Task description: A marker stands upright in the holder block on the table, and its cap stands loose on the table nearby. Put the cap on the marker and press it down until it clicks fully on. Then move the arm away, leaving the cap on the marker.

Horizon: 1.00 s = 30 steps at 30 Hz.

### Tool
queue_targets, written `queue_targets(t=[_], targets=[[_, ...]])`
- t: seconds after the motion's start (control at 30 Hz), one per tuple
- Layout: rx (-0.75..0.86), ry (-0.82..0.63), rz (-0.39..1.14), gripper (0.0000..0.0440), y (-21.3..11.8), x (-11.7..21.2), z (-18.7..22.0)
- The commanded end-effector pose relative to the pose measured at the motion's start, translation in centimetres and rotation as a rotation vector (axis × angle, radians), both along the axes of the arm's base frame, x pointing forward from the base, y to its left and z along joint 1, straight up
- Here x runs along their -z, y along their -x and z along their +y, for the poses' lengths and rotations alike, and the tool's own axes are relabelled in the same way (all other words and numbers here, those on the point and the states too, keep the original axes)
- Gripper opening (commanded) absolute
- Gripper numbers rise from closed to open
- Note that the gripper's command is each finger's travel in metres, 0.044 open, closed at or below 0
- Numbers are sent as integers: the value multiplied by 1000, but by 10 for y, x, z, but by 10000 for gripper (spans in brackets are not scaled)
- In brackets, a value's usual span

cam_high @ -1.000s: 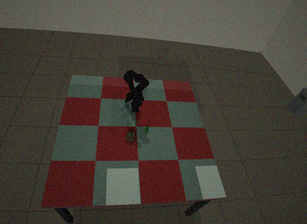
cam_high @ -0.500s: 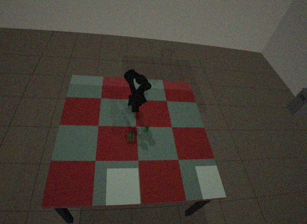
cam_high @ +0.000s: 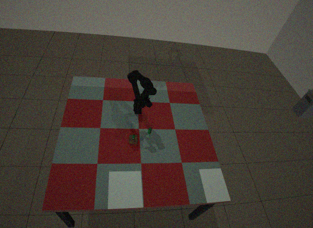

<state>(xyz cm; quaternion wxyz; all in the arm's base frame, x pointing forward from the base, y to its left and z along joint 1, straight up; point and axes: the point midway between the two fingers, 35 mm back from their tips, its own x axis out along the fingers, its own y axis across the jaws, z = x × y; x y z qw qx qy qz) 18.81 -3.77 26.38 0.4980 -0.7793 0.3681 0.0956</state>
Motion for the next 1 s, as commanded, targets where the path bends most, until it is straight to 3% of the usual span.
queue_targets(t=[0.0,0.97], targets=[[-9,-21,22,314,-4,2,5],[-56,-194,258,319,-35,39,53]])
